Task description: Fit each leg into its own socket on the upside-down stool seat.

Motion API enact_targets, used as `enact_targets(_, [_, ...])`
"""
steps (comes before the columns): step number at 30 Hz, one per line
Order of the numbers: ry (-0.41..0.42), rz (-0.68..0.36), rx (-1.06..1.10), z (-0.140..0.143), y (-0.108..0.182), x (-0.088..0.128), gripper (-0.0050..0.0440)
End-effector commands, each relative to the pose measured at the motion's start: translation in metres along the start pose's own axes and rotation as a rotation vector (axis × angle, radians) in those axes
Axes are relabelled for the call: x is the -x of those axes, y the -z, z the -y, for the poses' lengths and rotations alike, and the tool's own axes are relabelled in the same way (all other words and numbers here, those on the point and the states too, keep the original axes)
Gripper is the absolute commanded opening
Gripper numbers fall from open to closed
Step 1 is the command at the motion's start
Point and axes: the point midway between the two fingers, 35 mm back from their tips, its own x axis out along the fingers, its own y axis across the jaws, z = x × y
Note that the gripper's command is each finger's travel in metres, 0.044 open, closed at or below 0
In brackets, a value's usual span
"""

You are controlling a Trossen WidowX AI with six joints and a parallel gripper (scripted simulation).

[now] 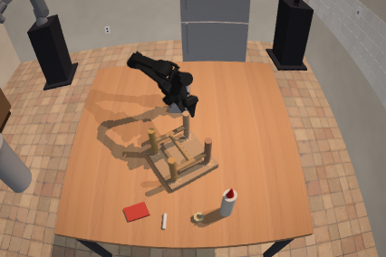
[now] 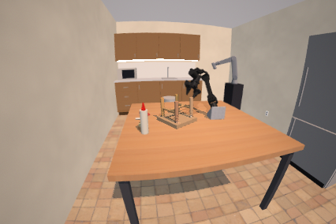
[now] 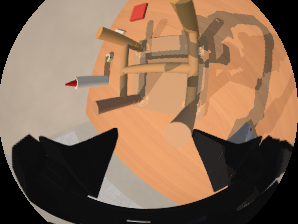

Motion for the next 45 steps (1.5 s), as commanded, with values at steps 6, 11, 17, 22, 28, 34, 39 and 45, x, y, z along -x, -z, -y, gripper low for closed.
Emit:
enact_targets(6, [-0.003,0.0,0.0,0.009,0.0,0.006,0.044])
enact_targets(11, [-0.003,0.0,0.0,-0.002,0.0,0.023,0.044])
enact_targets(17, [-0.003,0.0,0.0,-0.006,0.0,0.032,0.044])
enact_targets(22, [-0.007,0.0,-0.001,-0.011,-0.001,0.041,0.044])
enact_targets(28, [-0.007,0.001,-0.001,-0.011,-0.001,0.041,0.0392])
enact_targets(34, [-0.007,0.0,-0.001,-0.011,-0.001,0.042,0.0272])
enact_targets(39, [-0.007,0.0,-0.001,-0.011,-0.001,0.042,0.0176])
enact_targets(45, [-0.007,0.0,-0.001,-0.011,-0.001,0.042,0.0032])
